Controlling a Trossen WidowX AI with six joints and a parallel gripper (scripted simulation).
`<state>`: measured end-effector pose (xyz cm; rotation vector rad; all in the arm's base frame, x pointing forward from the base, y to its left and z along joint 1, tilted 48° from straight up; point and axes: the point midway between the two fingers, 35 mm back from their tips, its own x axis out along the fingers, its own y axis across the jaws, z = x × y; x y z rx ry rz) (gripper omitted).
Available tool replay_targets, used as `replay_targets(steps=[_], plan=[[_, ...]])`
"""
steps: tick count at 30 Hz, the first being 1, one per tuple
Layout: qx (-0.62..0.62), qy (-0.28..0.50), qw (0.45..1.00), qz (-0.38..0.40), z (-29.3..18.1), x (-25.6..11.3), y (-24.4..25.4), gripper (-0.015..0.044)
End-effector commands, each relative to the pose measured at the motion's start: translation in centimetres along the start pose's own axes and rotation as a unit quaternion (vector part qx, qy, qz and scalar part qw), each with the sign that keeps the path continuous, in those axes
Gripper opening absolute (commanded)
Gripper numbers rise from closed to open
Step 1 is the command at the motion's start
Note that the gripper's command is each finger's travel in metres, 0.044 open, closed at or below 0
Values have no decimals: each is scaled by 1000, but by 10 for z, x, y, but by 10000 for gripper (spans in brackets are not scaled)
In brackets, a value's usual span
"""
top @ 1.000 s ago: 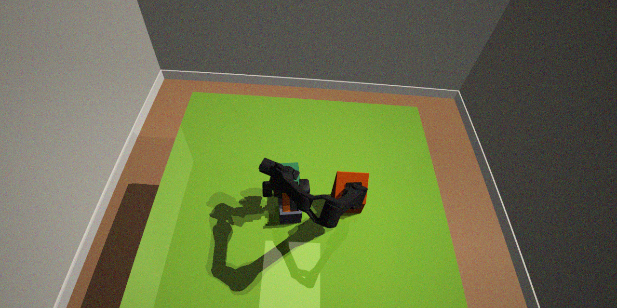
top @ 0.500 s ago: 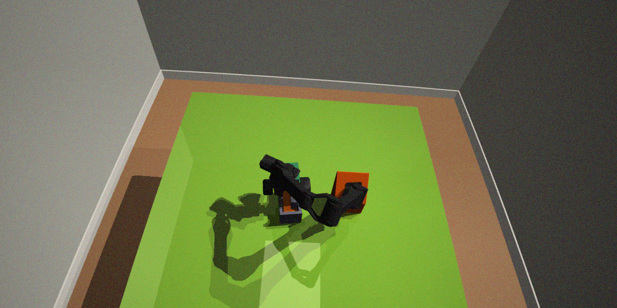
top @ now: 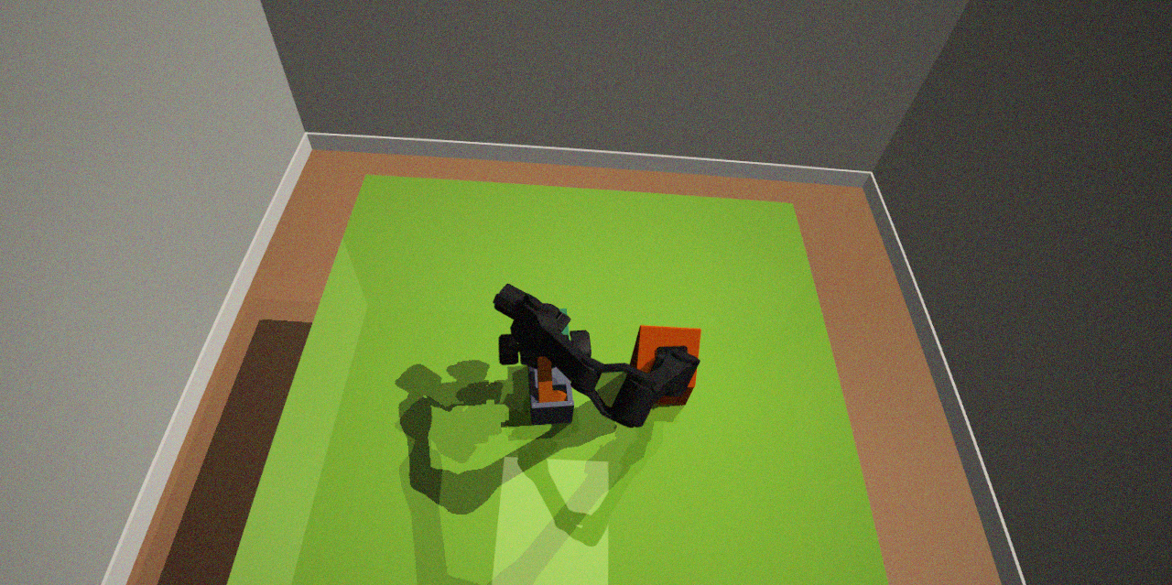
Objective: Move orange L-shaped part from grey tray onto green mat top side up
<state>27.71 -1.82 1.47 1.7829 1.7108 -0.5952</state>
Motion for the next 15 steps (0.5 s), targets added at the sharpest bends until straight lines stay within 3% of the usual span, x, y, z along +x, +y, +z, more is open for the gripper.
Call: replay_targets(steps=[1,15], plan=[[-3,-1,1000,4,-1,-8,2,0],[-2,-1,1000,4,-1,-30,2,0]])
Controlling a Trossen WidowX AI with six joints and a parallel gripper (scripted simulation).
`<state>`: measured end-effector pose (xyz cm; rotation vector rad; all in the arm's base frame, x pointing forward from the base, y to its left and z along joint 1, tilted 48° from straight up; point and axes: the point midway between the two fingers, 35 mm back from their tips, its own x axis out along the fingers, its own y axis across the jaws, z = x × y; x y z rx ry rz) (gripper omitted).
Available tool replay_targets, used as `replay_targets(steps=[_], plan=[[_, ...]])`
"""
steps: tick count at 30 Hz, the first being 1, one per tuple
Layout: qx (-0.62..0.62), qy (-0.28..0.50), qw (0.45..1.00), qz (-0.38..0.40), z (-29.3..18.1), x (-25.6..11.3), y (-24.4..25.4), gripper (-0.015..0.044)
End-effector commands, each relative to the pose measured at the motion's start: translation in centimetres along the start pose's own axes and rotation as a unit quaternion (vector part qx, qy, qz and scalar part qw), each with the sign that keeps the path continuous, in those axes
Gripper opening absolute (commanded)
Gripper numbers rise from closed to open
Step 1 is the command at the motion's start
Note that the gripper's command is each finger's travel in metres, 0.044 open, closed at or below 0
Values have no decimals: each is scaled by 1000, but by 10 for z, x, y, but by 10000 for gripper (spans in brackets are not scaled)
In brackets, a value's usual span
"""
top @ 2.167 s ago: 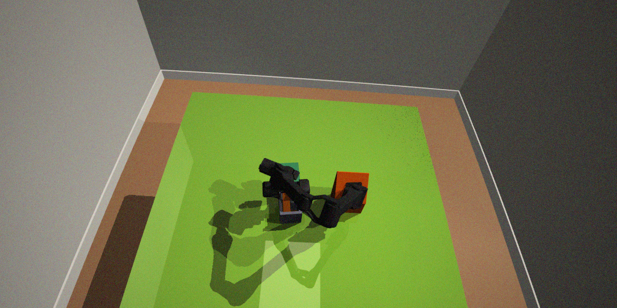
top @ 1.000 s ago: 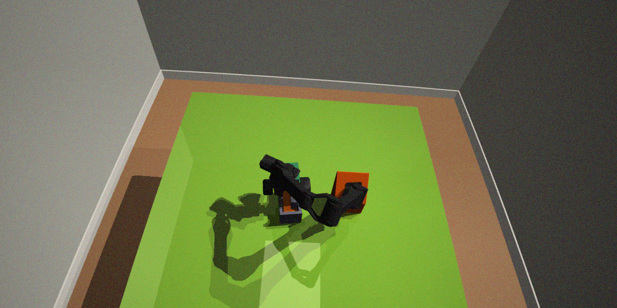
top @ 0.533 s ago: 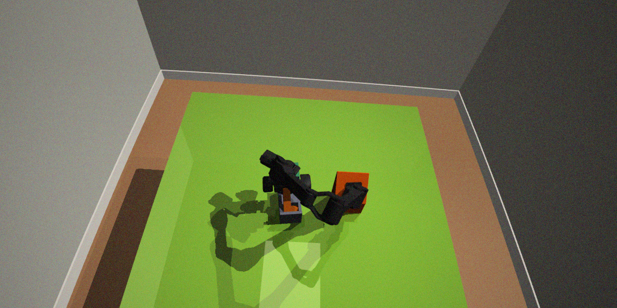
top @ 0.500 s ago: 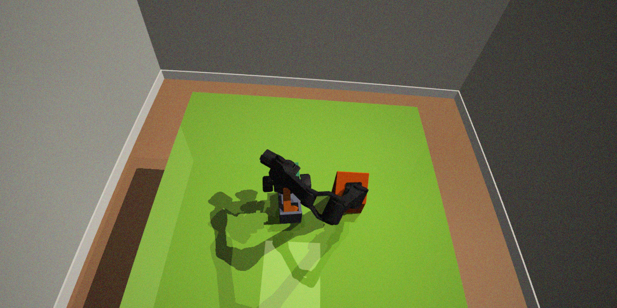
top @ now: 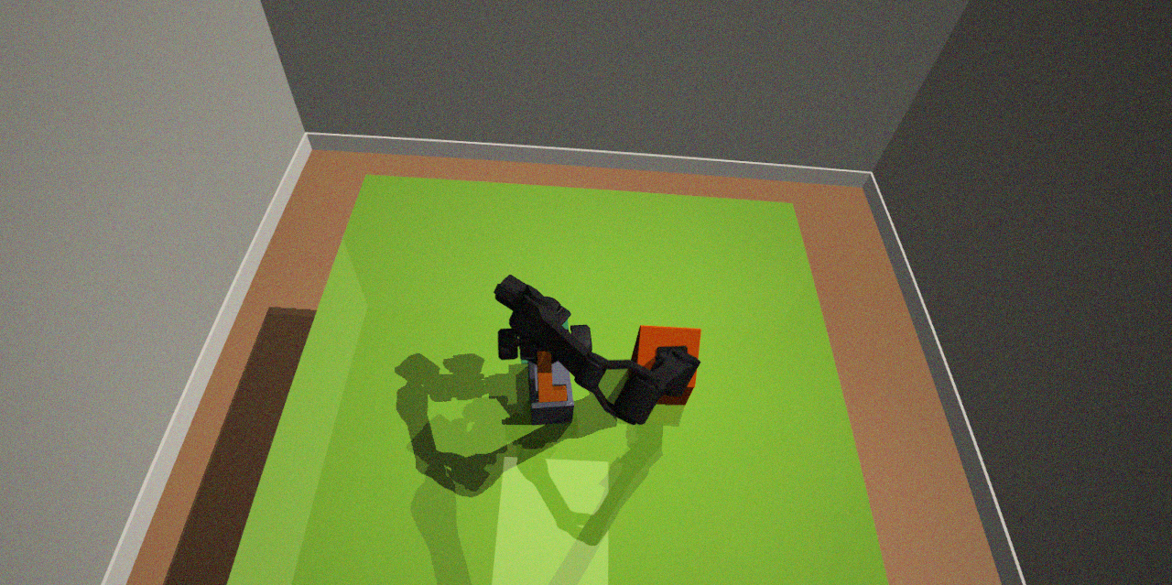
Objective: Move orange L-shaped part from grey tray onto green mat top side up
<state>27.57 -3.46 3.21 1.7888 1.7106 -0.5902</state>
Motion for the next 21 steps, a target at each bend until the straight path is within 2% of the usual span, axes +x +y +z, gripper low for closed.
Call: replay_targets(steps=[1,21], plan=[[-3,-4,1000,2,1,-8,1,0],[-3,-4,1000,2,3,-27,1,0]])
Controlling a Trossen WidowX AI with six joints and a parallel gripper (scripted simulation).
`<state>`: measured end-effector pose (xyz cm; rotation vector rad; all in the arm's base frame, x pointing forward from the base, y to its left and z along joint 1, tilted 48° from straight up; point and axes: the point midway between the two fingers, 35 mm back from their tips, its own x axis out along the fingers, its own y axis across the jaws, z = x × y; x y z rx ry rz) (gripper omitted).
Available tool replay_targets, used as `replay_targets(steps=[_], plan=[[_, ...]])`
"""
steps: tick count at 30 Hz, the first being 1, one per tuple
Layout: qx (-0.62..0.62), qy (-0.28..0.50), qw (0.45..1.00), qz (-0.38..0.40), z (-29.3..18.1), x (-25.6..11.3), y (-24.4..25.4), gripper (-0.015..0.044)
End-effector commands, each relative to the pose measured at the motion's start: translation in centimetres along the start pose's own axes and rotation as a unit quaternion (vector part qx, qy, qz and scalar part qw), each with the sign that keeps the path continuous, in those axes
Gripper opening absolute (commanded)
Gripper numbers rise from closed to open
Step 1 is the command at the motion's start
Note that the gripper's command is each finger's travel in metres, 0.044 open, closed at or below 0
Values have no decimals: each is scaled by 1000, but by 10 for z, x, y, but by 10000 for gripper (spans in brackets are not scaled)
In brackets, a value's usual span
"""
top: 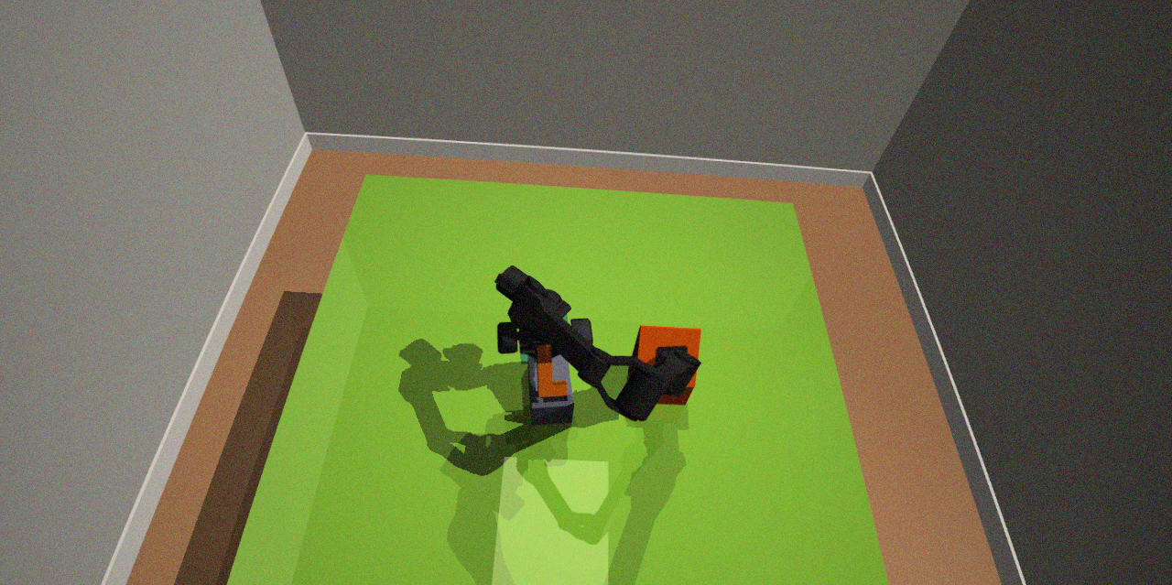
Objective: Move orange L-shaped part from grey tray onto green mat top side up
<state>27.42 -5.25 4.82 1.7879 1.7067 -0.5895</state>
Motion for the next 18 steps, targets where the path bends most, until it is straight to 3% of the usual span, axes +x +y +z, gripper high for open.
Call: replay_targets(steps=[1,18], plan=[[-2,-3,1000,1,5,-2,0,0],[-2,-5,1000,1,80,0,-7,0]])
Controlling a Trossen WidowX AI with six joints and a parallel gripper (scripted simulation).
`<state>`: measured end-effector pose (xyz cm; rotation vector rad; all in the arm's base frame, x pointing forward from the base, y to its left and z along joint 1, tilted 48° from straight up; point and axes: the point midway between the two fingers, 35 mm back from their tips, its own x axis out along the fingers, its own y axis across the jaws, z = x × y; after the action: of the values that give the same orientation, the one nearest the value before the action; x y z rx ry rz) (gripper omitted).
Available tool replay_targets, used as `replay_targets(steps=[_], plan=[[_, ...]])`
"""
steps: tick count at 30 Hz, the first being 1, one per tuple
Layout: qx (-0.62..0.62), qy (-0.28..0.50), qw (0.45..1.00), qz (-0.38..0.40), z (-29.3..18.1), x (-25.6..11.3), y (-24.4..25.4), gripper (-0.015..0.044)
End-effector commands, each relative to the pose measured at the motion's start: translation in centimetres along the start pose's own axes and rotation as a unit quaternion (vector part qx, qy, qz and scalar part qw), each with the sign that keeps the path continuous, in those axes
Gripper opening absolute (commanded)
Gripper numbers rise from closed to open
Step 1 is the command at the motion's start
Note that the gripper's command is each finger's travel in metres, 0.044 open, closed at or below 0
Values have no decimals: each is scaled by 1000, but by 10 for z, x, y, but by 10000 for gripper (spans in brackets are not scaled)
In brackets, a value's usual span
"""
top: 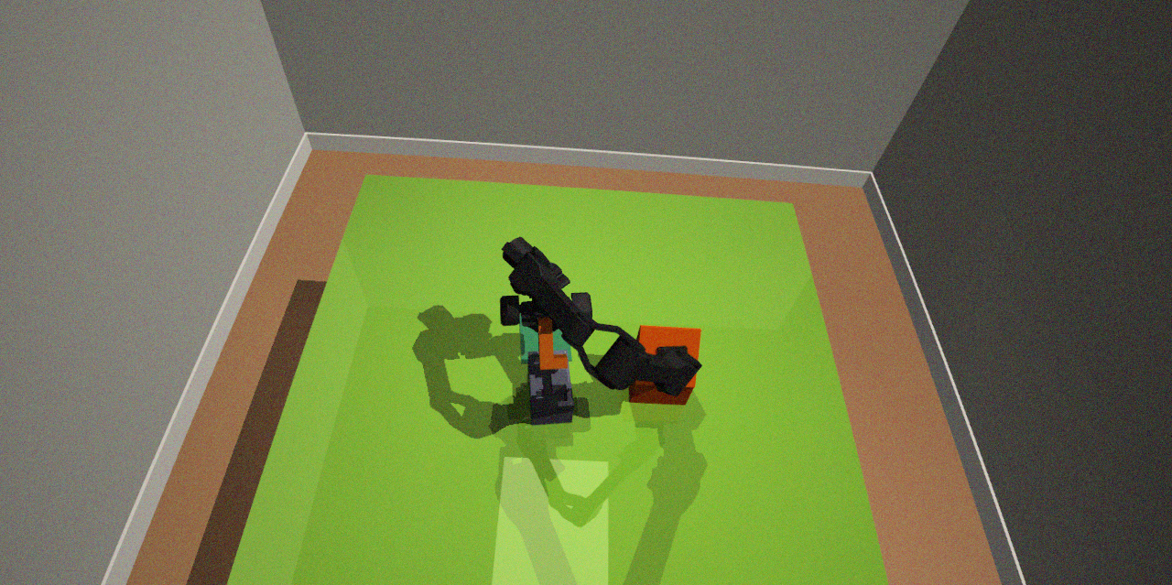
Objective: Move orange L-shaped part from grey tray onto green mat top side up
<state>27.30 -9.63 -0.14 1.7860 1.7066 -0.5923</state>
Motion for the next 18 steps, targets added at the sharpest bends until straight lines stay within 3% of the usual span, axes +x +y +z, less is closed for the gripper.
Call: replay_targets(steps=[1,18], plan=[[-3,-4,1000,2,19,-2,-1,0],[-4,-7,1000,2,97,-4,-6,0]])
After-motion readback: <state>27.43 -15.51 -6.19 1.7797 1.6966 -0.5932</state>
